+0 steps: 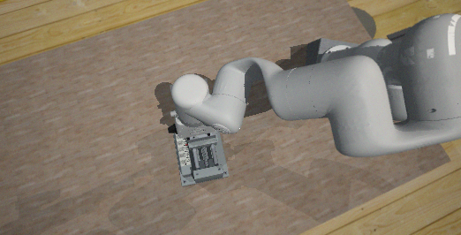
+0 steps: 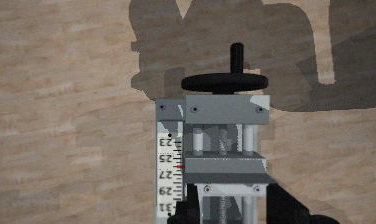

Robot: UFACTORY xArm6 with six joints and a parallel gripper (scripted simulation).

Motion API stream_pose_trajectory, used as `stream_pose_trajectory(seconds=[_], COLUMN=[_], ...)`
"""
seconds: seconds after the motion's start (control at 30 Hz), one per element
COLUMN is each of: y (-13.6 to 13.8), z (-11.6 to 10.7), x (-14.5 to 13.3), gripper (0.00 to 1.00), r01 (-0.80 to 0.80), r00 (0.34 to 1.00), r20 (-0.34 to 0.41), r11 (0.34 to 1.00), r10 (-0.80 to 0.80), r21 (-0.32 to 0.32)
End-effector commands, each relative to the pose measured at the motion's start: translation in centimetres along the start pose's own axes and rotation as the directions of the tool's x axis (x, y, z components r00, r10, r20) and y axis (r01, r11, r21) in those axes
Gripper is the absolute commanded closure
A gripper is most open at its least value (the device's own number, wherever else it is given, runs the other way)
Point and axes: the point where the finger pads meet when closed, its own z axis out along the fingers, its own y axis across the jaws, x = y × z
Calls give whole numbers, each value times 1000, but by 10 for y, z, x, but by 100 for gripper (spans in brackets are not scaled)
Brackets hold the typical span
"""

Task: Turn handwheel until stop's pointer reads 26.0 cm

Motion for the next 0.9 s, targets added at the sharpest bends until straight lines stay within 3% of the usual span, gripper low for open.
stream_pose_trajectory(seconds=[0.0,0.2,0.87], y=[-14,-24,-25], z=[0,0,0], x=[-43,-83,-85], gripper=[43,43,43], r01=[-3,-3,-3], r00=[1000,1000,1000], r20=[-10,-10,-10], r11=[1000,1000,1000], r10=[3,3,3], r21=[0,0,0])
